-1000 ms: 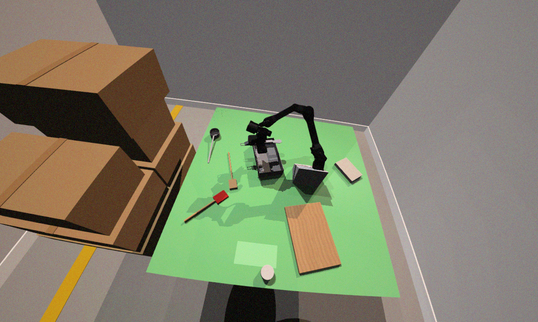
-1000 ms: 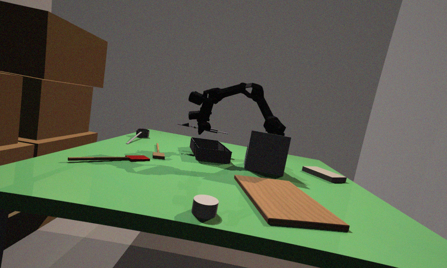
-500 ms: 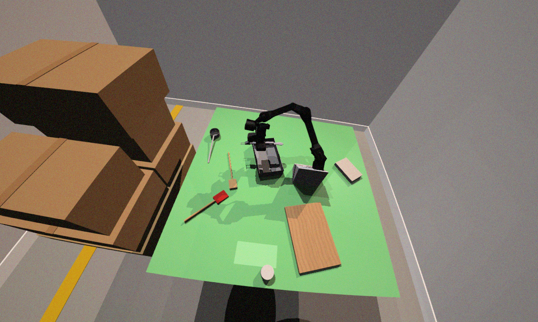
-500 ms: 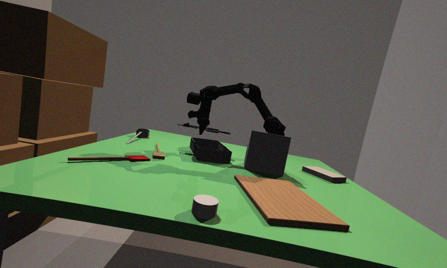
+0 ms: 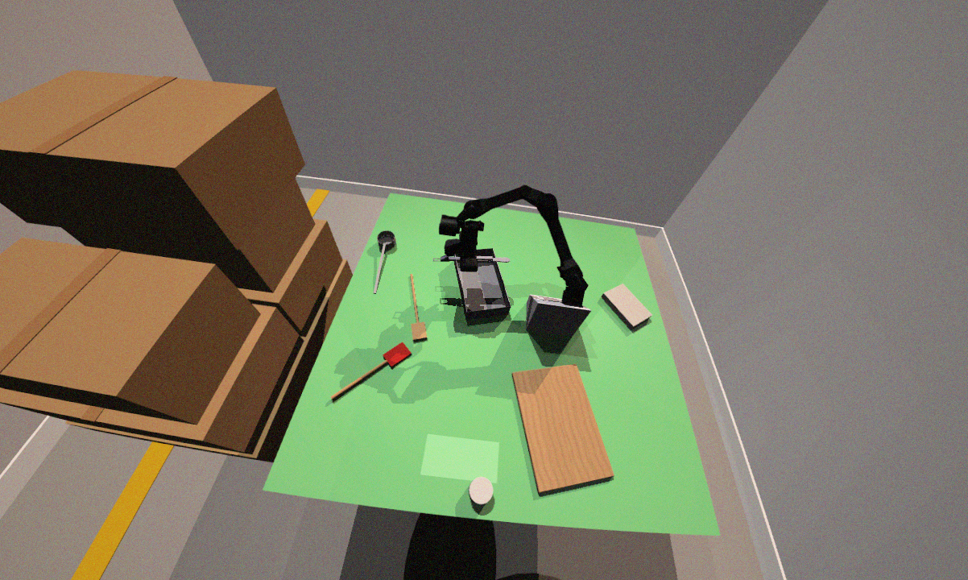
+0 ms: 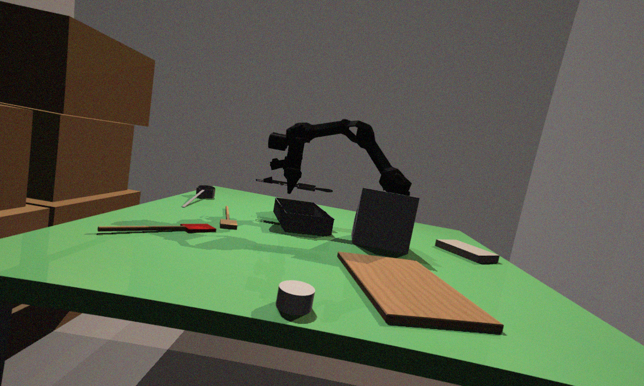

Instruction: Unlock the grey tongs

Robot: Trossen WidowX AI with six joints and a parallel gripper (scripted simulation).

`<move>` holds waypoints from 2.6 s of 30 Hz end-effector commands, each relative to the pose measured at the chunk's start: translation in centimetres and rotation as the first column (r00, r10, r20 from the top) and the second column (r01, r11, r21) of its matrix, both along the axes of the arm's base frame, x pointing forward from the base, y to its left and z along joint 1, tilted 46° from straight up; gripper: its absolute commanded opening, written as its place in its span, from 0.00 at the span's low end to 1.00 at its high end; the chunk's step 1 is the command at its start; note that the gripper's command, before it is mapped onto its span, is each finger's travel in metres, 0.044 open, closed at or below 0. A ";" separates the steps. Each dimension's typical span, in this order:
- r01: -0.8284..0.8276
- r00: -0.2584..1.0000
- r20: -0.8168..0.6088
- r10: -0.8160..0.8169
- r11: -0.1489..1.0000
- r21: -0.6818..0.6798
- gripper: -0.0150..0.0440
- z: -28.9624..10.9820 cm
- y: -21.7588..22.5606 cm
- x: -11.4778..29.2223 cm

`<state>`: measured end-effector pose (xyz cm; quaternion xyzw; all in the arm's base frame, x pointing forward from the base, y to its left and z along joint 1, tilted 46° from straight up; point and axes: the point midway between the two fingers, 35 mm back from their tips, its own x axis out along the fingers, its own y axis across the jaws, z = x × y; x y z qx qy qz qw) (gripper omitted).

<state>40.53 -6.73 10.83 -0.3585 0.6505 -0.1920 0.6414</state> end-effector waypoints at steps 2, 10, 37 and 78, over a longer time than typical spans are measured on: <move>-0.079 0.995 -0.055 0.080 0.997 0.019 0.00 -1.6 3.2 0.8; -0.220 0.958 -0.178 0.225 0.974 0.050 0.00 -5.4 9.1 1.3; -0.572 0.622 -0.547 0.561 0.802 0.173 0.00 -18.9 26.7 -5.3; -0.752 -0.134 -0.711 0.691 0.396 0.527 0.00 -29.3 39.2 -28.9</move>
